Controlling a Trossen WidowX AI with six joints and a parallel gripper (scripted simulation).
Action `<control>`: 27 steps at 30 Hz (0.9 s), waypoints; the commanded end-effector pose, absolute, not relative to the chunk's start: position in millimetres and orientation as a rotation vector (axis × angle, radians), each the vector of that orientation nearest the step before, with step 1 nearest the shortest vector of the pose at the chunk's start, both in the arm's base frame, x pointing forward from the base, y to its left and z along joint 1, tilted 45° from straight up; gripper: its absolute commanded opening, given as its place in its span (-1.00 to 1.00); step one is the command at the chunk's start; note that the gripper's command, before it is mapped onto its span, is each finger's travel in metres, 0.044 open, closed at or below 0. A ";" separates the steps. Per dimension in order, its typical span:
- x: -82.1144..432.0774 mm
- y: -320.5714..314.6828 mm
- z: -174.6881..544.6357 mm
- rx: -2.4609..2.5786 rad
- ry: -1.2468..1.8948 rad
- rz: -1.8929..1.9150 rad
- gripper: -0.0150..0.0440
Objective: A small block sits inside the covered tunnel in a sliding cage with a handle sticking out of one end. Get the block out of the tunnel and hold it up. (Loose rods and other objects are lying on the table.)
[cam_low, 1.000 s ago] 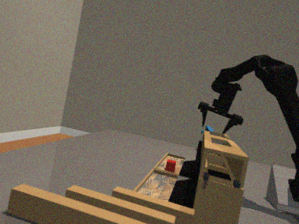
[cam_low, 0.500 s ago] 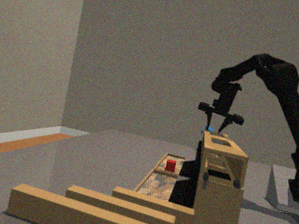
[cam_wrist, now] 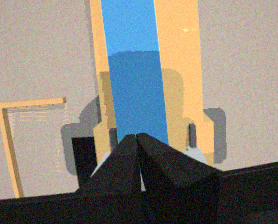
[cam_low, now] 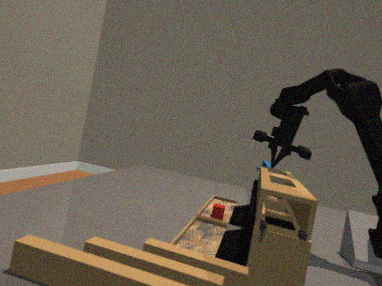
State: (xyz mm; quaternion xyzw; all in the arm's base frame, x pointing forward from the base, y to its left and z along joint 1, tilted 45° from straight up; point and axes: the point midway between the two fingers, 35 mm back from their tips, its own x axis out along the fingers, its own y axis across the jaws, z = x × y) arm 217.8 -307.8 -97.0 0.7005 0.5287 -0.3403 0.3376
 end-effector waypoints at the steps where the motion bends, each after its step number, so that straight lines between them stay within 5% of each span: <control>1: 217.8 -308.8 -99.9 1.825 1.377 -0.887 -0.49; 18: 215.9 -333.4 -71.0 1.826 1.376 -0.889 1.00; 27: 218.9 -305.5 -93.3 1.827 1.376 -0.888 1.00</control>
